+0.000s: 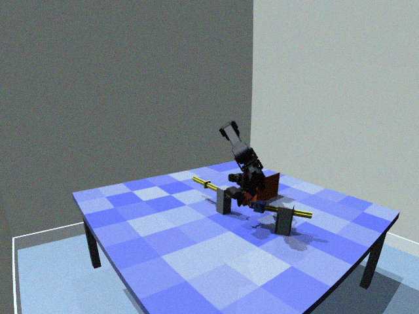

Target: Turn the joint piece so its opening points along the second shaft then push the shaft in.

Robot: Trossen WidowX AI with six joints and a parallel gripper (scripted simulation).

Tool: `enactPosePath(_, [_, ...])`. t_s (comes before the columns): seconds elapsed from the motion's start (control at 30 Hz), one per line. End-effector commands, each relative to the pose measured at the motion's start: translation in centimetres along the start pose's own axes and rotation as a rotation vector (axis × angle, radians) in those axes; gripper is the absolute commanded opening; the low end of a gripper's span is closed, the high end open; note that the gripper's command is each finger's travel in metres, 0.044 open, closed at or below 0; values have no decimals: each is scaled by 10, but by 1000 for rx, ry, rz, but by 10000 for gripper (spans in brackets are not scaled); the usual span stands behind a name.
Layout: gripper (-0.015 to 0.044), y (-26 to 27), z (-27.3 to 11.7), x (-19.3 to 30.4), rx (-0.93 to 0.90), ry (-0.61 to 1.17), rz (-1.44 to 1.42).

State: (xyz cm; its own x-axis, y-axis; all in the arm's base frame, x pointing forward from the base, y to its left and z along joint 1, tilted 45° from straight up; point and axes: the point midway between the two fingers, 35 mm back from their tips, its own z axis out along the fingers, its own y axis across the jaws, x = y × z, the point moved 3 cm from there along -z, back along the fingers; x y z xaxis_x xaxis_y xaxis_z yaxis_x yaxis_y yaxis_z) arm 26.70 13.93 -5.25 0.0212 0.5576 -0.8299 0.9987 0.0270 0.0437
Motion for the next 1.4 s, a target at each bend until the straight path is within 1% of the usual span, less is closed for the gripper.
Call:
enactPosePath(0.0, [0, 0, 0, 0, 0, 0, 0])
enactPosePath(0.2, [0, 0, 2, -1, 2, 35, 2])
enactPosePath(0.8, [0, -1, 22, -10, 1, 386, 22])
enactPosePath(1.33, [0, -1, 21, -9, -2, 382, 16])
enactPosePath(1.37, [26, -1, 21, -9, -2, 382, 16])
